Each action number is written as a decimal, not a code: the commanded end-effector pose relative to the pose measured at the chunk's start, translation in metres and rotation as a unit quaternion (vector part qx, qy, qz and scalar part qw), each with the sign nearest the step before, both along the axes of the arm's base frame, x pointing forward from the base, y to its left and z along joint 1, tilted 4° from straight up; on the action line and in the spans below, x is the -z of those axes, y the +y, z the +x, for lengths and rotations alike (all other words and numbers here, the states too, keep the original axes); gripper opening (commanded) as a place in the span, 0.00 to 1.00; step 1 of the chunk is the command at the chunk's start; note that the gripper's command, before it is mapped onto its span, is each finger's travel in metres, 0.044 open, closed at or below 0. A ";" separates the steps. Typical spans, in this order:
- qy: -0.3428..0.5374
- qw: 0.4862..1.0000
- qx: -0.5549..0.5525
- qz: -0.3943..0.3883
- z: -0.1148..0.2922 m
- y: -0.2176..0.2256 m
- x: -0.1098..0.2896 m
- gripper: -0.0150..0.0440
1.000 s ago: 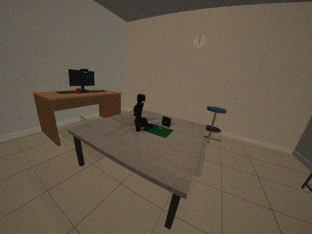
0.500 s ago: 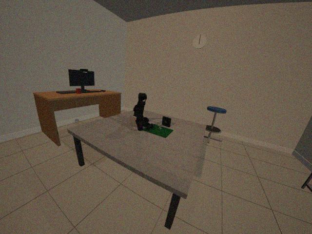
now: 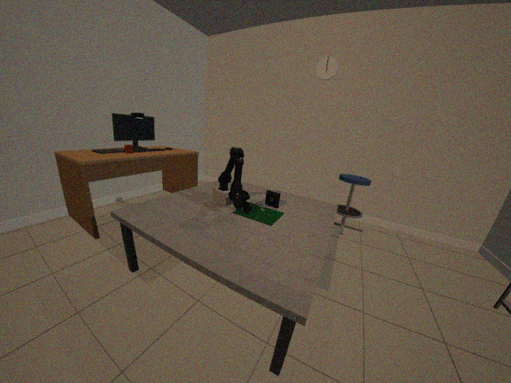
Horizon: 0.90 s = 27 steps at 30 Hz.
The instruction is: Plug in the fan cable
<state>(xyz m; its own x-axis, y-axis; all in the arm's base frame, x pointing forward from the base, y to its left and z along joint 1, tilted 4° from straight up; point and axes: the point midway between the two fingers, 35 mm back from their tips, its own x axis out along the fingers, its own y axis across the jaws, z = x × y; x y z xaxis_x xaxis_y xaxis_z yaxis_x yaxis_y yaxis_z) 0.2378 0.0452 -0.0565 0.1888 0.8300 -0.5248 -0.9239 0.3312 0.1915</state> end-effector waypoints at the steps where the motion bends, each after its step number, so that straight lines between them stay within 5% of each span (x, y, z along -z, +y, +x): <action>1: 0.025 0.999 -0.012 -0.041 0.004 0.001 -0.002 0.60; 27: 0.125 0.947 -0.008 -0.296 0.009 0.006 -0.034 0.60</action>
